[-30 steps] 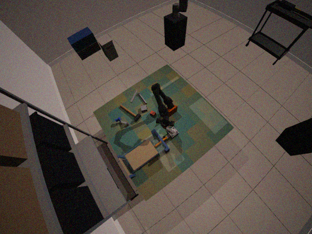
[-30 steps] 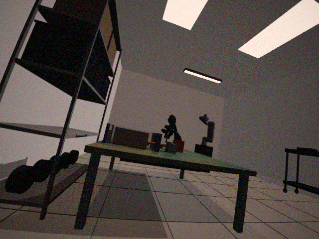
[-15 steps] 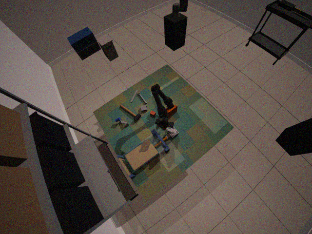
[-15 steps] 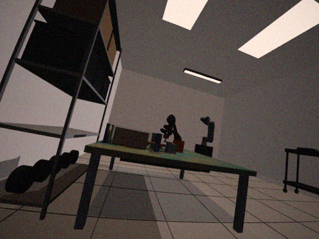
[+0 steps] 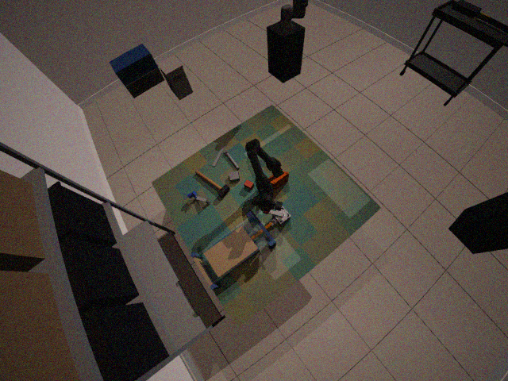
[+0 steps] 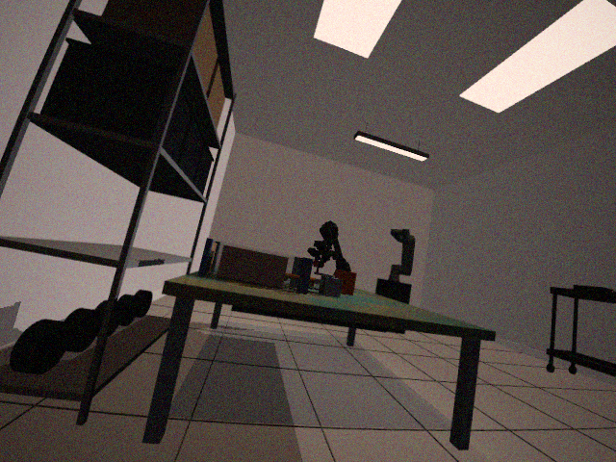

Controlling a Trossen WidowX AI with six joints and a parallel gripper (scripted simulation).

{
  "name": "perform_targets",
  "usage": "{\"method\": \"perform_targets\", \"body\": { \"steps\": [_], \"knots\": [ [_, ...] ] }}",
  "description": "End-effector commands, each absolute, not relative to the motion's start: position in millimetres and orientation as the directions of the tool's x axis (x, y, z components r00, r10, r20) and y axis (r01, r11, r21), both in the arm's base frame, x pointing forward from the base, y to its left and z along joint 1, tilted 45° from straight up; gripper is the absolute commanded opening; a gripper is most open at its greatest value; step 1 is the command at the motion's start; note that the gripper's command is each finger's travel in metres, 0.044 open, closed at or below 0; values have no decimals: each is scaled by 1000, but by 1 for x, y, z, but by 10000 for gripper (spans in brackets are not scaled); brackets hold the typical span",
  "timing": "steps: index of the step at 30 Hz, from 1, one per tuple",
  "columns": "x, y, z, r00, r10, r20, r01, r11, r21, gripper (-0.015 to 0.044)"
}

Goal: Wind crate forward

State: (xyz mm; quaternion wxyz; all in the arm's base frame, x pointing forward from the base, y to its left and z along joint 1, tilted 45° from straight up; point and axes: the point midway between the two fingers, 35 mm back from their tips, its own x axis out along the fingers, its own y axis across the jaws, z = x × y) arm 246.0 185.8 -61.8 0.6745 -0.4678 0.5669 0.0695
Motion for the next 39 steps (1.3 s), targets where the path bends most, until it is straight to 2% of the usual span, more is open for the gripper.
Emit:
{"method": "perform_targets", "body": {
  "steps": [1,39],
  "knots": [
    [252,188,-67,348,-437,-829,-619,557,-553,0],
    [274,211,-88,350,-435,-830,-618,558,-553,0]
  ]
}}
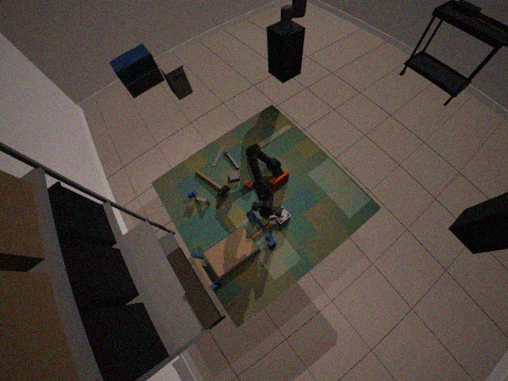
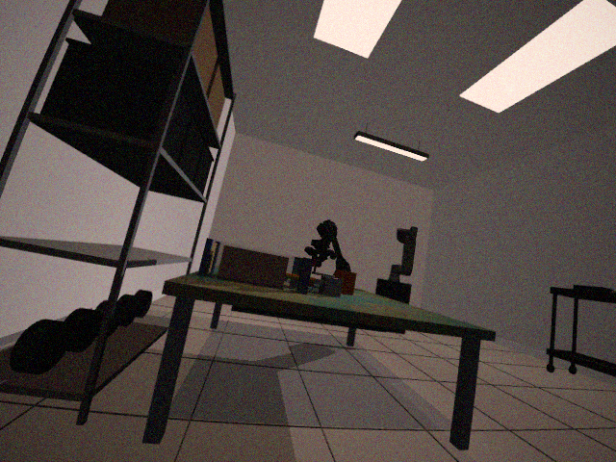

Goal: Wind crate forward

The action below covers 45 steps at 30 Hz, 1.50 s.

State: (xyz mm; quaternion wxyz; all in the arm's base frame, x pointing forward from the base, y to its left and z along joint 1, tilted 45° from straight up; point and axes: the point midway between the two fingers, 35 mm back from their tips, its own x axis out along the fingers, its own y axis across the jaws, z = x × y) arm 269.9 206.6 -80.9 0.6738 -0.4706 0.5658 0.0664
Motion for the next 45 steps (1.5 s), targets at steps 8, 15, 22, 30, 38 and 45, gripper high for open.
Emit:
{"method": "perform_targets", "body": {
  "steps": [8,15,22,30,38,45],
  "knots": [
    [277,216,-93,350,-435,-830,-618,558,-553,0],
    [279,222,-98,350,-434,-830,-618,559,-553,0],
    [280,227,-103,350,-434,-830,-618,559,-553,0],
    [282,233,-108,351,-433,-830,-618,559,-553,0],
    [282,239,-114,351,-433,-830,-618,560,-553,0],
    [282,244,-119,351,-432,-831,-618,560,-552,0]
  ]
}}
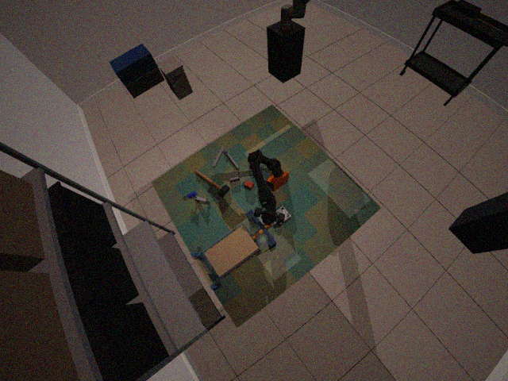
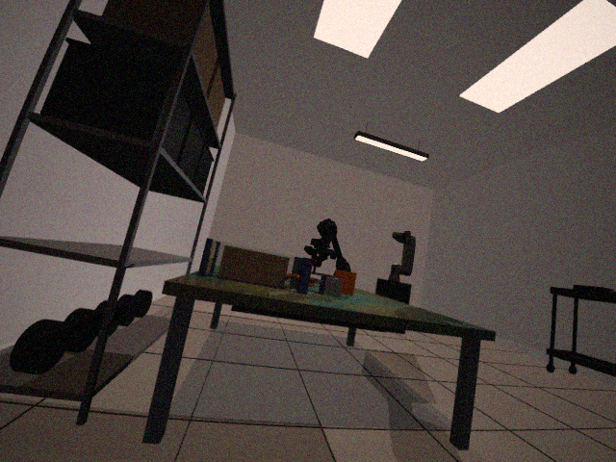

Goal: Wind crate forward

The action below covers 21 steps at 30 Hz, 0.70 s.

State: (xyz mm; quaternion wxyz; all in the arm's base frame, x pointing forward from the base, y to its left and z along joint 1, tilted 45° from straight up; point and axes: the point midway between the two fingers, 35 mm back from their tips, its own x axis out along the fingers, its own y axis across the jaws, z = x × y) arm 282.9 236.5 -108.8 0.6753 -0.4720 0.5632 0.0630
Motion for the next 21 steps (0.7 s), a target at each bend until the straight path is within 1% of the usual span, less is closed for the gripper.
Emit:
{"method": "perform_targets", "body": {
  "steps": [1,21],
  "knots": [
    [282,245,-119,351,-432,-831,-618,560,-552,0],
    [279,259,-133,351,-431,-831,-618,561,-551,0]
  ]
}}
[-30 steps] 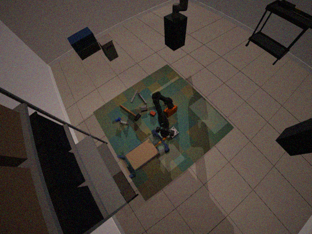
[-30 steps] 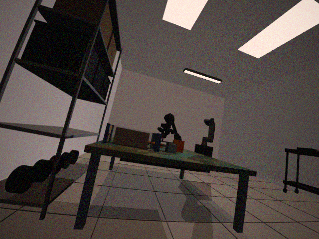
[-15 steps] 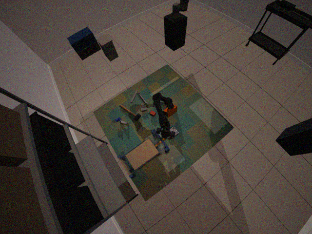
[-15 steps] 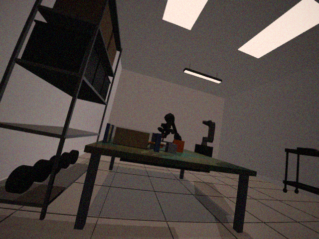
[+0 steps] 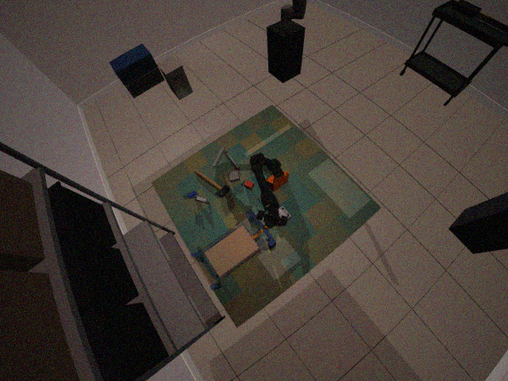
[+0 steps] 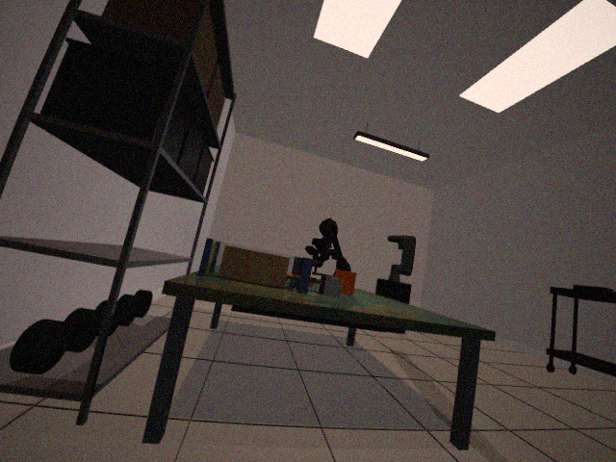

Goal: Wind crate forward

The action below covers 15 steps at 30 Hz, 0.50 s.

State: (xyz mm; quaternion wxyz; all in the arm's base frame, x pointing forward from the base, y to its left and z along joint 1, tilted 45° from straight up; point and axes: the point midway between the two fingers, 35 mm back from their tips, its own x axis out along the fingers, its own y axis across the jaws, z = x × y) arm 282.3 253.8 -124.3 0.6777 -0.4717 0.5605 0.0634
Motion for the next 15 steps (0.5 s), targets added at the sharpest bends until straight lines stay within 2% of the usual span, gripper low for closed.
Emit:
{"method": "perform_targets", "body": {
  "steps": [1,15],
  "knots": [
    [278,260,-134,351,-431,-831,-618,561,-551,0],
    [273,270,-143,351,-430,-832,-618,561,-551,0]
  ]
}}
